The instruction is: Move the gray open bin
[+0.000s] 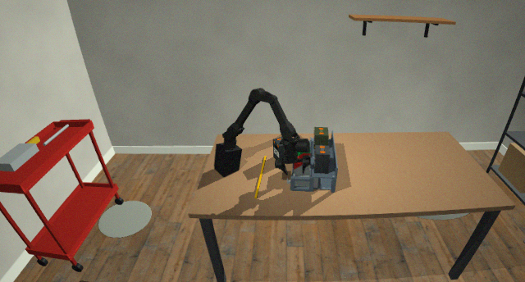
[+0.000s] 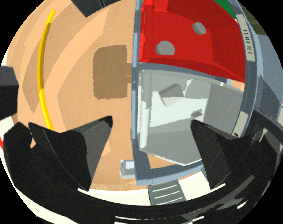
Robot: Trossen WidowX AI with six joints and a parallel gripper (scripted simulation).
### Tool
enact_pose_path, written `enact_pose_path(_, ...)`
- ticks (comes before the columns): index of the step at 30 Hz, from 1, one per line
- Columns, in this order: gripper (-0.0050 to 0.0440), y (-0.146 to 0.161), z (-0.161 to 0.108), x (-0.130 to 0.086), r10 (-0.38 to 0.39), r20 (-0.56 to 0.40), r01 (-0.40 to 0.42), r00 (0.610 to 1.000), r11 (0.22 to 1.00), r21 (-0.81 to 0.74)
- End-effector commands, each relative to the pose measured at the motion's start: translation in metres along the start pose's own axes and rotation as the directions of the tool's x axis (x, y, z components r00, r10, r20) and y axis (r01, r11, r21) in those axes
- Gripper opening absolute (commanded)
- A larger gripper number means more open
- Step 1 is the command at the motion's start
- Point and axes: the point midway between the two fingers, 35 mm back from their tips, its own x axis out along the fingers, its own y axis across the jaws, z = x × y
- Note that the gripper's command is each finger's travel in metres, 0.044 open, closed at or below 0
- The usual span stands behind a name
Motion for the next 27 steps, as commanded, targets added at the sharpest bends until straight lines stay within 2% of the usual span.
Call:
enact_pose_path(1, 0.0425, -0.007, 0.000, -0.008, -0.025, -0.005, 0.025, 1.000, 1.000, -0.012)
enact_pose_path(9, 0.0425, -0.006, 0.000, 0.003, -0.025, -0.005, 0.025, 1.000, 1.000, -0.012)
enact_pose_path(21, 0.0425, -0.006, 0.000, 0.003, -0.025, -0.005, 0.025, 1.000, 1.000, -0.012)
enact_pose_path(27, 0.0425, -0.004, 0.000, 0.012, -0.025, -0.005, 0.025, 1.000, 1.000, -0.012)
